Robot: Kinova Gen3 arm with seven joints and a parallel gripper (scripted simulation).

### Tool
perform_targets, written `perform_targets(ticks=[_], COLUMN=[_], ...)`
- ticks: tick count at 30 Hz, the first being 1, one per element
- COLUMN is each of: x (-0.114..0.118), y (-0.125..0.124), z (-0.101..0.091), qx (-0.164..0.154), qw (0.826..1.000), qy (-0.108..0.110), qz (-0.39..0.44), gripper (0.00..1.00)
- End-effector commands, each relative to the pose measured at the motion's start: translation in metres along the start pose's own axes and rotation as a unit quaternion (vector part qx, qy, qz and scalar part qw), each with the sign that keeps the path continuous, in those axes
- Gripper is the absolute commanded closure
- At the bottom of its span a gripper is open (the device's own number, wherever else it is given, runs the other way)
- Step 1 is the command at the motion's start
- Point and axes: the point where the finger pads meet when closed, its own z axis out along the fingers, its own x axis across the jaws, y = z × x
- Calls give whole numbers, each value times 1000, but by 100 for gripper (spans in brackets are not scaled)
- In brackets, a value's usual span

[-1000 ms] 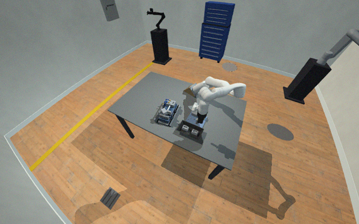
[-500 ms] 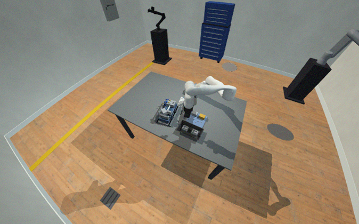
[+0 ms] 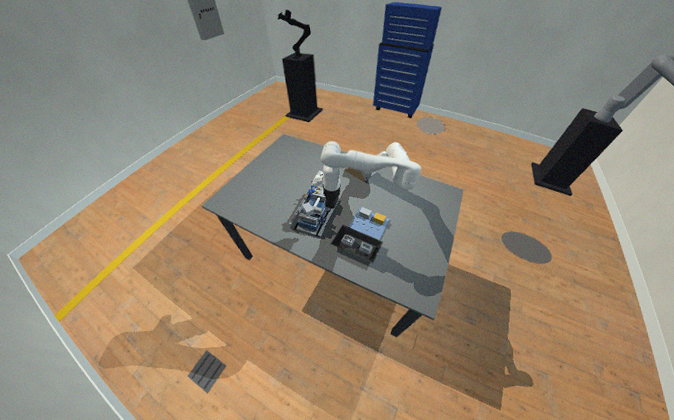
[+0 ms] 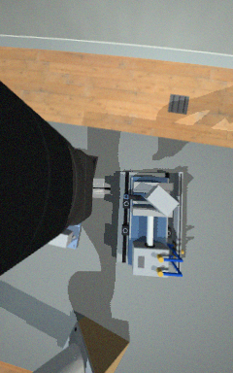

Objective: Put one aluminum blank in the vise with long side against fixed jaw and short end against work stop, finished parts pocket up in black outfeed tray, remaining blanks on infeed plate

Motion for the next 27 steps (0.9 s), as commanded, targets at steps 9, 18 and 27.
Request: perform_targets(ticks=[9, 18, 27], x=[17, 18, 18], y=[-32, -32, -32], z=[3, 3, 3], qx=[-2, -2, -2], qw=[1000, 1000, 1000], qy=[1, 1, 1], qz=[9, 9, 9], gripper=[100, 100, 100])
